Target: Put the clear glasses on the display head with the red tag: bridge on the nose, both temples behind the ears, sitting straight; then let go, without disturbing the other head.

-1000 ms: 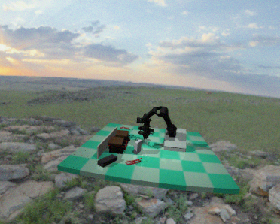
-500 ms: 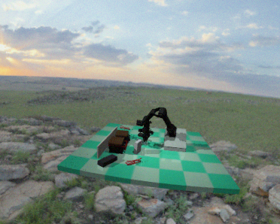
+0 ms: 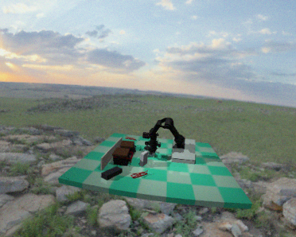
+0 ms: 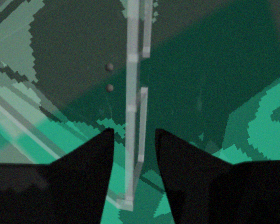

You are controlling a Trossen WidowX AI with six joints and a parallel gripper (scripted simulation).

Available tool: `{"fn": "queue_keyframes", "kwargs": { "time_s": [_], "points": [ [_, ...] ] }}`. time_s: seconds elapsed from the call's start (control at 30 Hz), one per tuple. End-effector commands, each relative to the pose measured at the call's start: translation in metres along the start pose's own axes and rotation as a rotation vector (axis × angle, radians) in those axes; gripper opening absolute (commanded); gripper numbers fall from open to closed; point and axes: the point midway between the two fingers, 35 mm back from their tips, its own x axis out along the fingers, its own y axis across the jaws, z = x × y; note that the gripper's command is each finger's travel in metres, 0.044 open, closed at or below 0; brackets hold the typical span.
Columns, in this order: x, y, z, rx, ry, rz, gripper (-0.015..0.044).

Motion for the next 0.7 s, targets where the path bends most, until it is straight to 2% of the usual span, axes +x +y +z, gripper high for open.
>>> {"fn": "queue_keyframes", "kwargs": {
  "time_s": [0.0, 0.17, 0.67],
  "points": [
    [0.0012, 0.0010, -0.0010, 0.005, 0.003, 0.004, 0.0120],
    [0.0012, 0.0049, -0.0010, 0.005, 0.003, 0.004, 0.0120],
    [0.0014, 0.0015, -0.0015, 0.005, 0.004, -0.001, 0.0020]
  ]
}}
